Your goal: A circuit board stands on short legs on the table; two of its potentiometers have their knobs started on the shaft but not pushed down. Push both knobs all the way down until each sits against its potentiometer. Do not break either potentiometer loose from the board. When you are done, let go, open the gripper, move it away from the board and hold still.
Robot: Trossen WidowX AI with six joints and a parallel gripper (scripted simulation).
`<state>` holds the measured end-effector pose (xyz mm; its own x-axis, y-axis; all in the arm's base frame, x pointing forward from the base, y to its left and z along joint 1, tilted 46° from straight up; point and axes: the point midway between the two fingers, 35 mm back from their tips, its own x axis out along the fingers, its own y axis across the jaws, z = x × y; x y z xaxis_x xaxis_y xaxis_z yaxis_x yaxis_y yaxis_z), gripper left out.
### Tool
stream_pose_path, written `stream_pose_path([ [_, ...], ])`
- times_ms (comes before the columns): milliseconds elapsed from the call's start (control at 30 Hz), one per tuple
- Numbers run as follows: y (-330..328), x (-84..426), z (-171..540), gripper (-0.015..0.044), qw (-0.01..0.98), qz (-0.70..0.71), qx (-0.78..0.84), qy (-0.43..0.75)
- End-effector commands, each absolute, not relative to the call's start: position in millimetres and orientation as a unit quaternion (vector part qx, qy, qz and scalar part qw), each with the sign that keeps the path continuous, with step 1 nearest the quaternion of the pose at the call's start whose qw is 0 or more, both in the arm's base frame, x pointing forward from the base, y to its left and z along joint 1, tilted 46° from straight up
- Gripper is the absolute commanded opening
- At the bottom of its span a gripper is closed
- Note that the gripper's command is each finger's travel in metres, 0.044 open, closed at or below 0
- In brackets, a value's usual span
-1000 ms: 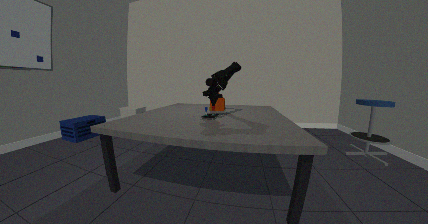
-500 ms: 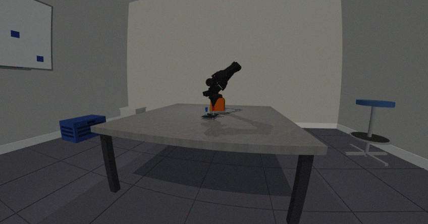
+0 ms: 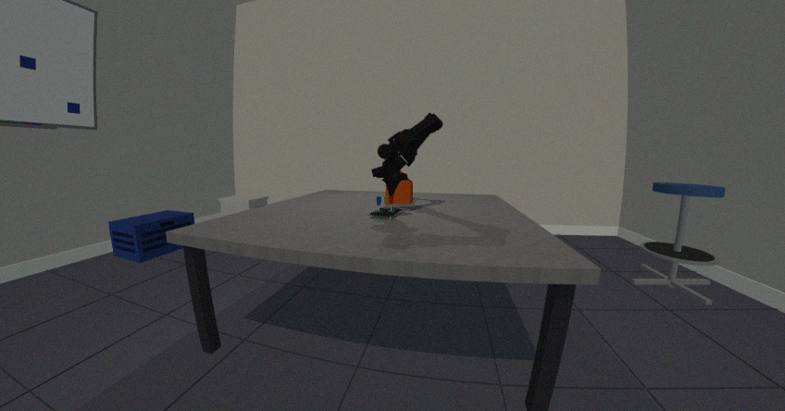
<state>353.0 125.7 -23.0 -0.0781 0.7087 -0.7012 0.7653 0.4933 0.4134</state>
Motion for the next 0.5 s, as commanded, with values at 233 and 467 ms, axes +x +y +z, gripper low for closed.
stream_pose_path([
  [233,135.2,352.5,-29.7,0.0,0.457,-0.027,0.5,0.736],
  [467,139.3,351.9,-33.7,0.0,0.457,-0.027,0.5,0.736],
])
